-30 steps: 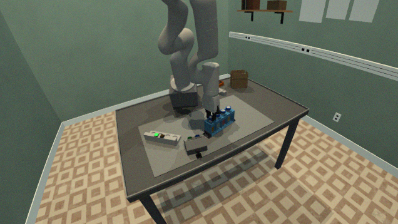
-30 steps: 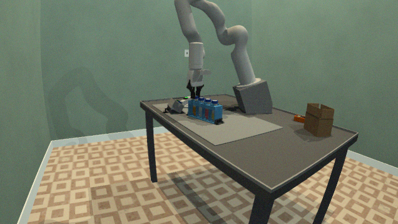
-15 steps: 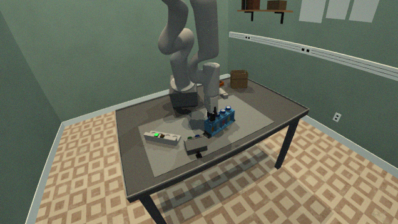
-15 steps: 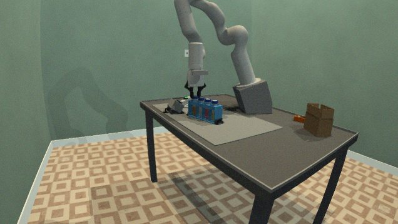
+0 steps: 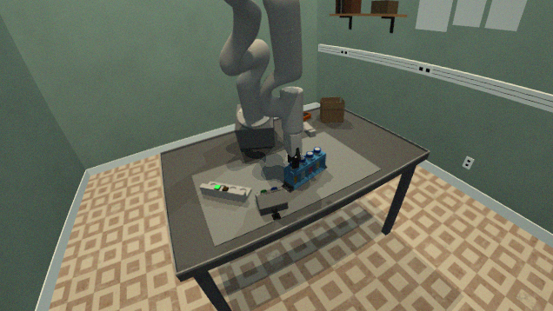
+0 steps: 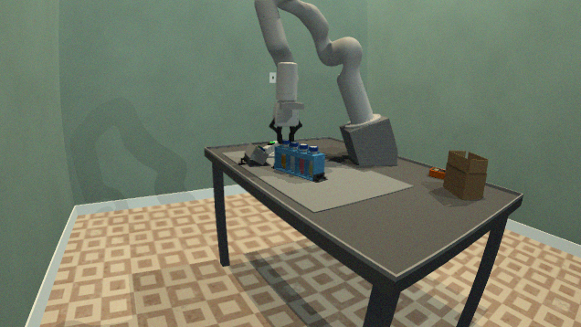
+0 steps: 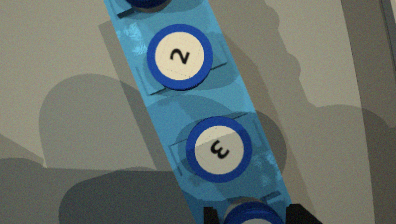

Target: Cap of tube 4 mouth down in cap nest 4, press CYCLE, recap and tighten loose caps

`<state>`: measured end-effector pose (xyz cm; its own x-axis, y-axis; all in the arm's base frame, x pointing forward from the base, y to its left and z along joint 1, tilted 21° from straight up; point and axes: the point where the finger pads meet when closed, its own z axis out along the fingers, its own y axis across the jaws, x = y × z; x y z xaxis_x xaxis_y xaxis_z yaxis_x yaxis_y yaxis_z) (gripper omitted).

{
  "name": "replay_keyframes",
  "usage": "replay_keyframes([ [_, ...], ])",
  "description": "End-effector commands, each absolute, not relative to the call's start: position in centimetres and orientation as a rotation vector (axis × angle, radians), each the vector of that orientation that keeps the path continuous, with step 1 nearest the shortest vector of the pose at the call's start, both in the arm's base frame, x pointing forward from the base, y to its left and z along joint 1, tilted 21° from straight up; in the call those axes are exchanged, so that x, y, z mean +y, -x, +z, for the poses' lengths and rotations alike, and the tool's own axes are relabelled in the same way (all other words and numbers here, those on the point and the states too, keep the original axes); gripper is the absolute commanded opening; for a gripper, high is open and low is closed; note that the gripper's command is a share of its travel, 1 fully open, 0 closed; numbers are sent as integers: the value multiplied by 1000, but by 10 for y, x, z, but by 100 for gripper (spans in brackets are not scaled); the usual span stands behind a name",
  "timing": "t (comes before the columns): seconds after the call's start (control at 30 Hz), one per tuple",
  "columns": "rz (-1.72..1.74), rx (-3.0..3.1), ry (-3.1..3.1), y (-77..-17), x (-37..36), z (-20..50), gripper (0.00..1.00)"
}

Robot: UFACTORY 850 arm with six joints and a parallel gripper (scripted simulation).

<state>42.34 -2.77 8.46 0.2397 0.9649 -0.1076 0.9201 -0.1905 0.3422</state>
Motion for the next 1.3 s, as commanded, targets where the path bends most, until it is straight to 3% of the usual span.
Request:
replay_keyframes([
  [0.0,184,1781,-2145,-424,-28,86,46],
  [1.03,-104,2637,-868,-424,-28,86,46],
  [1.27,-108,2645,-844,-424,-28,86,46],
])
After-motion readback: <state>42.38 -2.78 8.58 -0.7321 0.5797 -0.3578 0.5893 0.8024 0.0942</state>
